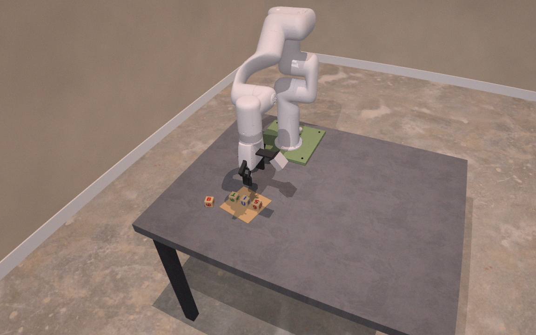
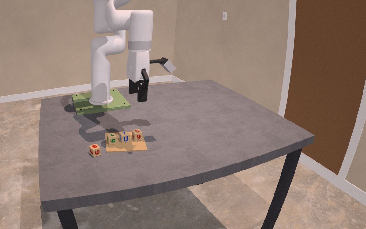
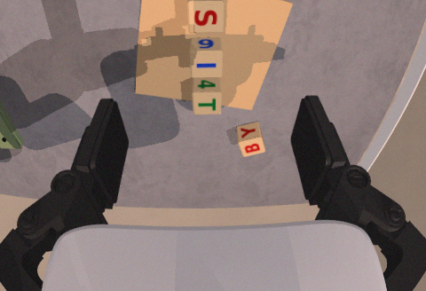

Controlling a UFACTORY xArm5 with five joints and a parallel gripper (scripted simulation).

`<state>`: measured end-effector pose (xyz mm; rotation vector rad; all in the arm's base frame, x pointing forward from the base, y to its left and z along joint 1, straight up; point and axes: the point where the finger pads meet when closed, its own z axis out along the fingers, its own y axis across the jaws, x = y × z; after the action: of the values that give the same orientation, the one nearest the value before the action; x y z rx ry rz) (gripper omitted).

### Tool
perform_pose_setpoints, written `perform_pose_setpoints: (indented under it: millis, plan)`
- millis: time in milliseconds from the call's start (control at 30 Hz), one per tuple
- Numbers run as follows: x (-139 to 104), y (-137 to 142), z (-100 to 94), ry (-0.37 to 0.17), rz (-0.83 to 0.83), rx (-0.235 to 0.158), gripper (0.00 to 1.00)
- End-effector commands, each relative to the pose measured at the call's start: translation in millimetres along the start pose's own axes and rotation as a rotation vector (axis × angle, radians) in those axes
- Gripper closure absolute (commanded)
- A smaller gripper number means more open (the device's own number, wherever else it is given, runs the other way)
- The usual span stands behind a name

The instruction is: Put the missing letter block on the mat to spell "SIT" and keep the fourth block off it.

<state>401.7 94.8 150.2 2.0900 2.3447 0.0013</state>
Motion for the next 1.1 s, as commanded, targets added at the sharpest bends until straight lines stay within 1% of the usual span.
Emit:
perform_pose_setpoints:
  millis: [0,100,233,1067]
  plan:
    - [0,0,-20.3,0.000,0.000,0.000,0.00]
    - [0,0,-29.2,0.000,0.000,0.000,0.00]
    - [0,0,-34.0,0.000,0.000,0.000,0.00]
    - [0,0,-34.2,0.000,0.000,0.000,0.00]
